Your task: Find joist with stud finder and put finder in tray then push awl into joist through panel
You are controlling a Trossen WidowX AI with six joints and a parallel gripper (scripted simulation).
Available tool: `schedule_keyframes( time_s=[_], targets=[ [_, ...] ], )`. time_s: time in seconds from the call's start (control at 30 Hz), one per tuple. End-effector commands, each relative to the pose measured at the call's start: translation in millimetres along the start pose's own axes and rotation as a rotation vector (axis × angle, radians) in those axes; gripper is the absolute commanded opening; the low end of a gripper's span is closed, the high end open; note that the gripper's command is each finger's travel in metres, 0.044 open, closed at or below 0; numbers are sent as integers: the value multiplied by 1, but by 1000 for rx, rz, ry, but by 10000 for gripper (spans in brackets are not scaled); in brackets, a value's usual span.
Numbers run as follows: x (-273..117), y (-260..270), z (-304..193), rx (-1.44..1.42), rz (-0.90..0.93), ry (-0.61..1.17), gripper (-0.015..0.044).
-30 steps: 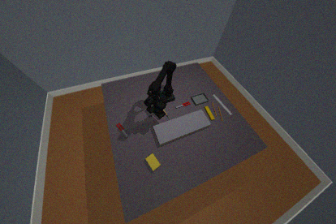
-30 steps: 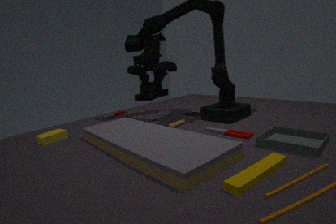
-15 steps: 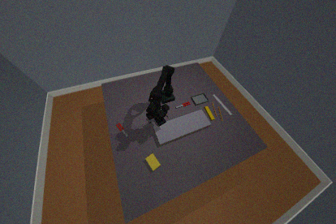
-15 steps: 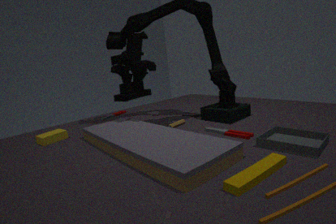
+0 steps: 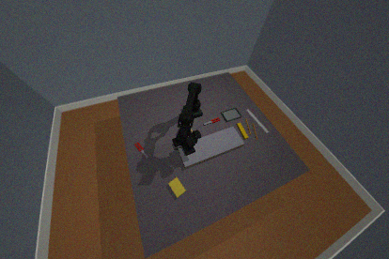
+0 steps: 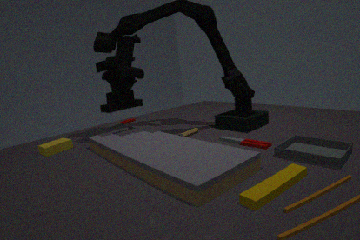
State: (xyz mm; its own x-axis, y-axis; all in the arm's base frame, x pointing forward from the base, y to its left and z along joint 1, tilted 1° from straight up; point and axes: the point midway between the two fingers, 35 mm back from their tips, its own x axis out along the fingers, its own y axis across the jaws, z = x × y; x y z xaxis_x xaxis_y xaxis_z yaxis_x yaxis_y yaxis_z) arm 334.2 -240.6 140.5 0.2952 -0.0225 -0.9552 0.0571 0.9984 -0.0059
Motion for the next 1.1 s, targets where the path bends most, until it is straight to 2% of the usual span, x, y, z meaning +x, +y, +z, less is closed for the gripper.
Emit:
schedule_keyframes(
  time_s=[0.0,1.07],
  targets=[
    [3,-1,11,25,-11,-5,0],
    [48,-2,0,25,-11,-5,0]
  ],
)
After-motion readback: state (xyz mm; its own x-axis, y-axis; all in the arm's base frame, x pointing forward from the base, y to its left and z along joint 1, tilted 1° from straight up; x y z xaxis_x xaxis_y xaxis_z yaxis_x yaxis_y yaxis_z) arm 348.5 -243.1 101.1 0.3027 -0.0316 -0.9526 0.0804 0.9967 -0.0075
